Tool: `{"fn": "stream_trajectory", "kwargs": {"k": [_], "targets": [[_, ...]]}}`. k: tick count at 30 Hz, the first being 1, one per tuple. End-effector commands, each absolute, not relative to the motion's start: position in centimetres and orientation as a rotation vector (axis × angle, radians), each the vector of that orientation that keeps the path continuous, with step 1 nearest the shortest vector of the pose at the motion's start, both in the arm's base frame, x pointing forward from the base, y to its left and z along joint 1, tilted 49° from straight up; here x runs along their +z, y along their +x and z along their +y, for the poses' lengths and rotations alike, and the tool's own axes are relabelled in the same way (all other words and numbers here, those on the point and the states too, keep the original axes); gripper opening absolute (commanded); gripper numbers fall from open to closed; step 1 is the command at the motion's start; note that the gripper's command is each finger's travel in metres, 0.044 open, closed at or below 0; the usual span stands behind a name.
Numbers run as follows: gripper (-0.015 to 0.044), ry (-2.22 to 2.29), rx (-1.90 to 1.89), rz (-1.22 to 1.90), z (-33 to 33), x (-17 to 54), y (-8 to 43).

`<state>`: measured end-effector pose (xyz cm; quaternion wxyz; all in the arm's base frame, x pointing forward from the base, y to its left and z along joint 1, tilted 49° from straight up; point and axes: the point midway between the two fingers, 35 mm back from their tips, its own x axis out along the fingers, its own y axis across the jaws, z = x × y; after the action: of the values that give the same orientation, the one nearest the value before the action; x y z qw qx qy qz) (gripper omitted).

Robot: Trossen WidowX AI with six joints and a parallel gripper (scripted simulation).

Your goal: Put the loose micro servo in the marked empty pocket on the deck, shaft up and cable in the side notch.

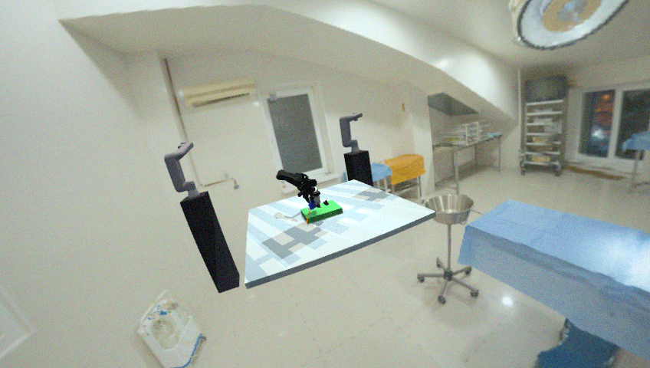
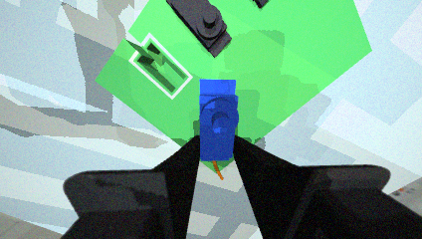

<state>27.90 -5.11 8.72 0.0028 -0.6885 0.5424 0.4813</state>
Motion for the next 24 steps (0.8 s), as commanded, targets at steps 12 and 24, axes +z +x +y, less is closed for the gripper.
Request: {"fn": "stream_trajectory", "kwargs": {"k": [12, 24], "targets": [[0.0000, -1.904, 0.950, 1.825, -5.09, 8.89, 27.93], [0.0000, -1.644, 0.515, 1.847, -5.09, 8.89, 27.93]]}}
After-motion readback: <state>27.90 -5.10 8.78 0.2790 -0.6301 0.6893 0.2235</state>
